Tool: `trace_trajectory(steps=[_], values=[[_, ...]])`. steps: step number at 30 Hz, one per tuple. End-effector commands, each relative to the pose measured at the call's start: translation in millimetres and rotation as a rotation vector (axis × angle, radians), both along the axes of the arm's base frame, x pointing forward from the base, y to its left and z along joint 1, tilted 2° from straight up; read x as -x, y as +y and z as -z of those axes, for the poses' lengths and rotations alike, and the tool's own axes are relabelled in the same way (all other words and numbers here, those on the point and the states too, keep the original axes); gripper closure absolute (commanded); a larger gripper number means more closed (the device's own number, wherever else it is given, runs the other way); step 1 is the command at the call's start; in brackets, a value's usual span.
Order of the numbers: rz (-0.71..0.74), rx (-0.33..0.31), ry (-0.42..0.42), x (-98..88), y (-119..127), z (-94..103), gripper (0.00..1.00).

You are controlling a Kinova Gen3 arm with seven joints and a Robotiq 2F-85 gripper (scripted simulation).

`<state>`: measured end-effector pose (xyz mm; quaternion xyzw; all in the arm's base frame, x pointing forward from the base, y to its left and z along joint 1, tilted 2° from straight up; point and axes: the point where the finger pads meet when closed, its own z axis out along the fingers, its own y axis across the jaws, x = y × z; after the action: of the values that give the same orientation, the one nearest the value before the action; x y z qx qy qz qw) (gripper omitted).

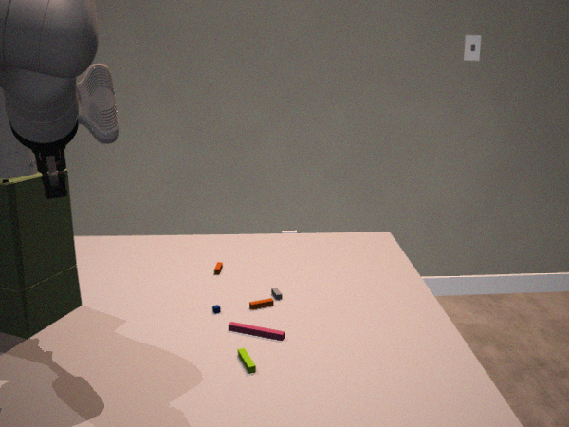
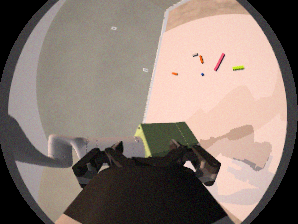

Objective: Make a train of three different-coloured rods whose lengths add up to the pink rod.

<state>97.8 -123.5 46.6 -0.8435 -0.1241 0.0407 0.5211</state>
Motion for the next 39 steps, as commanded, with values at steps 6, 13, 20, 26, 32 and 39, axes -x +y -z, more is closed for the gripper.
trace_trajectory(steps=[6, 13, 20, 26, 32, 39], values=[[0.000, 0.001, -0.001, -0.1, -0.2, -0.3, 0.00], [0.000, 0.001, -0.001, -0.1, -0.2, -0.3, 0.00], [-0.002, 0.001, -0.002, -0.1, -0.3, 0.0, 0.00], [-0.060, 0.016, -0.026, 1.2, -2.1, 6.9, 0.00], [-0.236, 0.054, -0.104, 2.4, -9.6, 27.9, 0.00], [-0.483, 0.096, -0.223, -4.3, -23.6, 57.0, 0.00]])
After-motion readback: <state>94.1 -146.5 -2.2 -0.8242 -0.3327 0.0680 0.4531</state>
